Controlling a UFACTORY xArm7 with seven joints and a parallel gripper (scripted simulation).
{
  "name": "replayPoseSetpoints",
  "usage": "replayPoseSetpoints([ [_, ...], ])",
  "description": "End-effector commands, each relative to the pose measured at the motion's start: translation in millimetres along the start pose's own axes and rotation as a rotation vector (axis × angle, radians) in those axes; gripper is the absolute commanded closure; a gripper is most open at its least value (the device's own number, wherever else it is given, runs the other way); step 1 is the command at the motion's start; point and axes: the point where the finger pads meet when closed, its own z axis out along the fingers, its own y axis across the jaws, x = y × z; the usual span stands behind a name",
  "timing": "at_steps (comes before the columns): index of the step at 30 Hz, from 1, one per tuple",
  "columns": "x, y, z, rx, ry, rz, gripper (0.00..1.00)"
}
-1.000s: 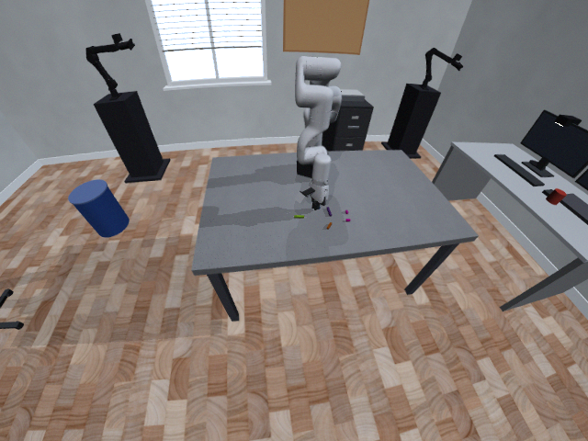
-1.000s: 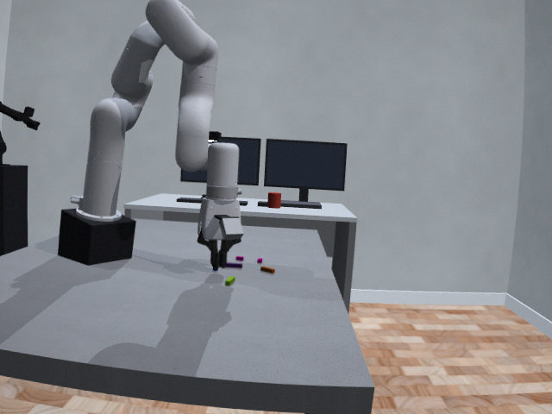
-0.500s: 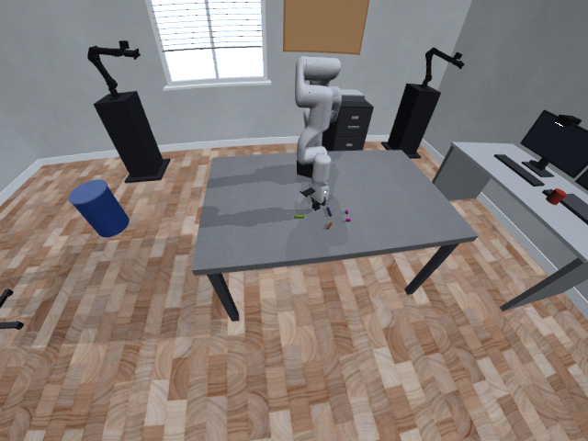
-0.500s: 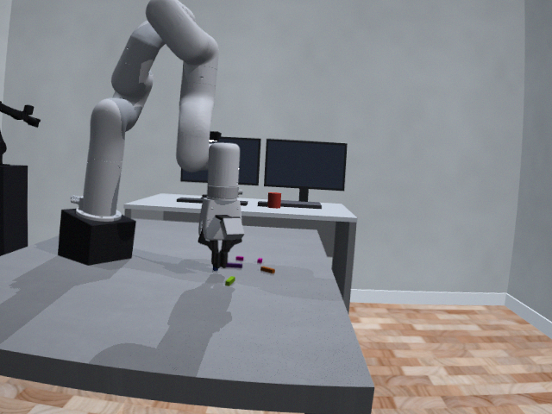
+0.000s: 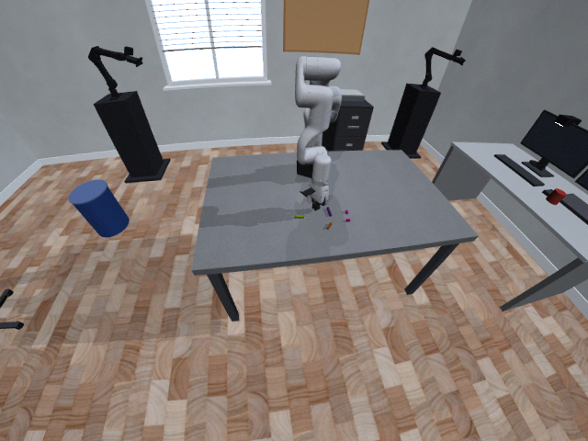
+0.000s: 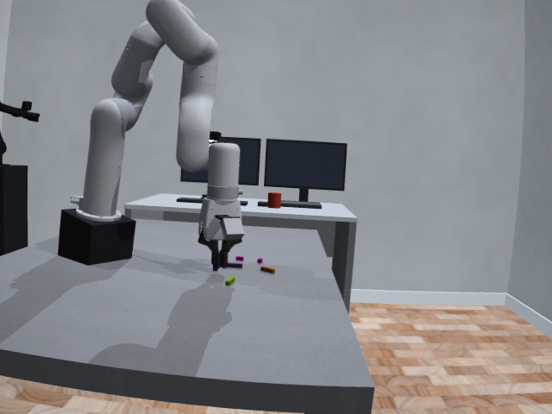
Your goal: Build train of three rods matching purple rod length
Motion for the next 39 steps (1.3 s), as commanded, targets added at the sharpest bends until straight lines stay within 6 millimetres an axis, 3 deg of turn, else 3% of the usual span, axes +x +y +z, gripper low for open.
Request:
replayPoseSetpoints([
  [1,1,-1,-1,0.002,0.001,0.000,0.96],
  [39,1,-1,12,0.002,0.001,0.000,0.96],
])
